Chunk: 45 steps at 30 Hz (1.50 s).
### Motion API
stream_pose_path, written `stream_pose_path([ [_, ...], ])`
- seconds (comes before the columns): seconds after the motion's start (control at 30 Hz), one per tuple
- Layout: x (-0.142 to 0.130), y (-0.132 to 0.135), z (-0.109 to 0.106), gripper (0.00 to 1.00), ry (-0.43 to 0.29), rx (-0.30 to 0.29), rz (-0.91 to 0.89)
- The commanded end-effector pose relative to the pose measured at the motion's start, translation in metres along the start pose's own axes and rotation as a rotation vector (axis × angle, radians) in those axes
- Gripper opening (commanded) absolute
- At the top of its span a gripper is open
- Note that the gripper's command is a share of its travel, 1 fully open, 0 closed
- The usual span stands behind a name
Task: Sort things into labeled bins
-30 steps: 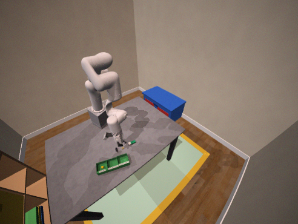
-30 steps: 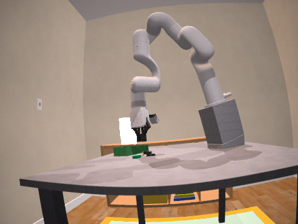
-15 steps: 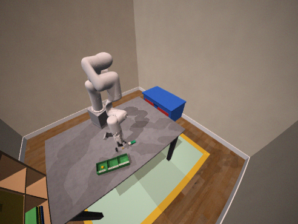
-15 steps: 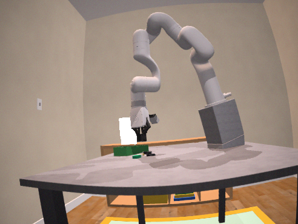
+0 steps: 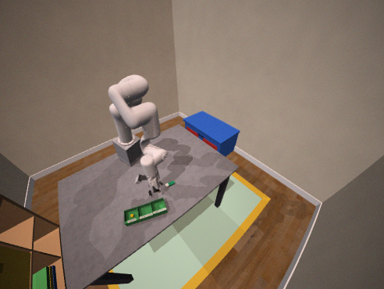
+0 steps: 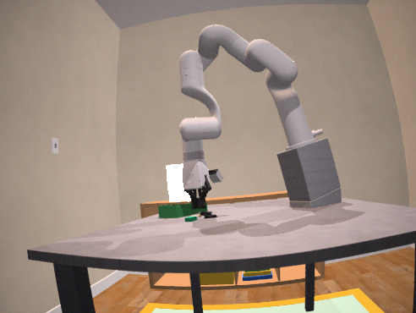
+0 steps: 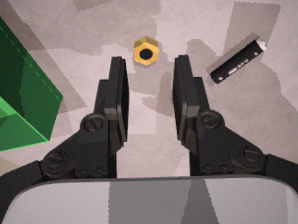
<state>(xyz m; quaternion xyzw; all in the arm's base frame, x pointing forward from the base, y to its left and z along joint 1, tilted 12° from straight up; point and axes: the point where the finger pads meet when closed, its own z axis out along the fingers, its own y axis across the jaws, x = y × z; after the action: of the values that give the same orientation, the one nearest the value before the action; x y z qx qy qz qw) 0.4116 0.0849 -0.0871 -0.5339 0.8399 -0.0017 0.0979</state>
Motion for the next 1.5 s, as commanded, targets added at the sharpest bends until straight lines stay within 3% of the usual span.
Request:
stream_pose_path([
  [0.0,-0.002,-0.004,0.017,0.30,-0.016,0.017,-0.002],
  [1.0,-0.002,-0.003,0.029,0.30,-0.016,0.017,-0.002],
  [1.03,-0.002,-0.003,0.029,0.00,-0.016,0.017,-0.002],
  [1.47,-0.002,-0.003,0.029,0.00,-0.016,0.017,-0.002],
])
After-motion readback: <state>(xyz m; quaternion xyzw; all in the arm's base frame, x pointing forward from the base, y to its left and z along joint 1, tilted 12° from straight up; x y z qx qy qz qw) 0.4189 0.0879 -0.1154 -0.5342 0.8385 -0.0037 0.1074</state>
